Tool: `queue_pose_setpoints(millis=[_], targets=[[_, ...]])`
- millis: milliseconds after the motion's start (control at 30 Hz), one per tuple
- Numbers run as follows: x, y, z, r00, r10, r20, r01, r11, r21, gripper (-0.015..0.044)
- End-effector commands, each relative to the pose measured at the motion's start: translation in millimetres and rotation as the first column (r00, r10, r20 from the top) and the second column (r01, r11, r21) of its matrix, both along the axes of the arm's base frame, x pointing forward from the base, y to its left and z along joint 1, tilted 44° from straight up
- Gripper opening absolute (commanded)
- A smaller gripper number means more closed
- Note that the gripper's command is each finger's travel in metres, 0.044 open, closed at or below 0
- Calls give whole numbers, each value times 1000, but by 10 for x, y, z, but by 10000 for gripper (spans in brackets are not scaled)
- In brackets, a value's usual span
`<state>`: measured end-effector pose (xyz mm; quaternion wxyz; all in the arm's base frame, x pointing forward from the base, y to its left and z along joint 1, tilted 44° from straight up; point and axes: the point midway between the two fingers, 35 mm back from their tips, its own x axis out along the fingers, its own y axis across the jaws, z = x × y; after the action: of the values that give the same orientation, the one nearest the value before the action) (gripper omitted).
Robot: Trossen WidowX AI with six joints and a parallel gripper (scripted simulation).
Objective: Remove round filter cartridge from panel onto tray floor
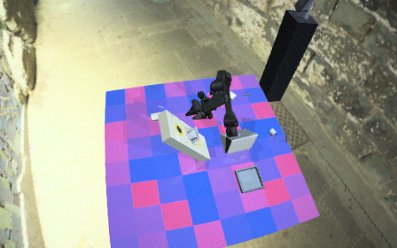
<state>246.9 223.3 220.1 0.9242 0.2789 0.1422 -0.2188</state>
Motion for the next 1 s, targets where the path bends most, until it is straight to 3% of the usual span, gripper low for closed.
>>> queue_pose_setpoints(millis=[0,33,167,333,967], targets=[[-18,-54,-99,995,27,-100,-42,988,-147,331],[-30,-123,-199,983,44,-178,-87,966,-243,305],[-120,-424,-572,866,42,-499,-337,785,-519,305],[-288,-783,-919,612,-67,-788,-663,500,-558,305],[-193,-881,-1038,599,-71,-798,-676,490,-551,305]])
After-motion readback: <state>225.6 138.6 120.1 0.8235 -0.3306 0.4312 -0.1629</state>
